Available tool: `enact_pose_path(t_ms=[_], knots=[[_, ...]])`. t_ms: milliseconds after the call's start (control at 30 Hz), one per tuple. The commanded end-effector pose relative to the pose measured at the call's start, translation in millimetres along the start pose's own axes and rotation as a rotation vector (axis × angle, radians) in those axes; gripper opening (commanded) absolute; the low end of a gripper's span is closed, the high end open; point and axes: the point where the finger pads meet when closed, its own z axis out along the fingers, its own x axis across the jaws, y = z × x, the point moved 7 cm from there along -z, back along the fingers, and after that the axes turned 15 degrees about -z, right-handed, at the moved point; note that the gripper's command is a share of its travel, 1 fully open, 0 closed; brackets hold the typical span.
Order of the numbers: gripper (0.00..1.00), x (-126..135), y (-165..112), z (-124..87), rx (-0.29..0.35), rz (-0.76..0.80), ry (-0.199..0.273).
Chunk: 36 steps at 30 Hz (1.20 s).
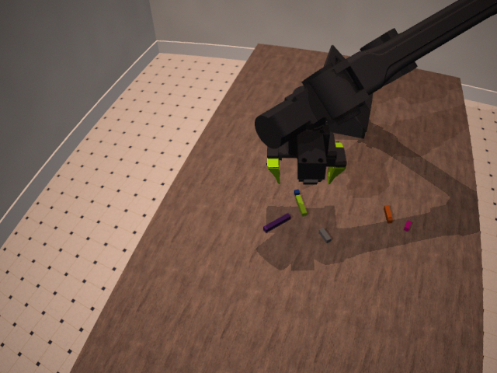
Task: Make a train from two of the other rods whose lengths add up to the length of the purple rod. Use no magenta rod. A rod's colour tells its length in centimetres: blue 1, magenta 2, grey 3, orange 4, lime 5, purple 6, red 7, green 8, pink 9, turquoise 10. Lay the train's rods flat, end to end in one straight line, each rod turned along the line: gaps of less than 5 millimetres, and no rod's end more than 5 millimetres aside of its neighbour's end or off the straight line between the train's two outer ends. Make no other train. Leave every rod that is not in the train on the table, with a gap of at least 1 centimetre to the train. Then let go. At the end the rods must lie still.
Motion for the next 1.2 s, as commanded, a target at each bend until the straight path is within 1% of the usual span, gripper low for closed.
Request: enact_pose_path(t_ms=[0,133,167,300,333,500,533,1167], knots=[[1.0,-8.1,13.8,1.2,-0.004,-0.145,-0.009],[1.0,-7.8,13.6,1.2,-0.003,-0.143,-0.008],[1.0,-11.1,17.9,-0.4,-0.007,-0.216,-0.018],[1.0,-10.6,17.6,-0.4,-0.006,-0.214,-0.015],[1.0,-11.4,18.1,-0.1,-0.007,-0.258,-0.018],[1.0,-11.5,18.3,0.1,-0.007,-0.28,-0.018],[0.24,-11.6,18.2,0.1,-0.007,-0.28,-0.018],[0.24,-11.6,18.2,0.1,-0.006,-0.28,-0.018]])
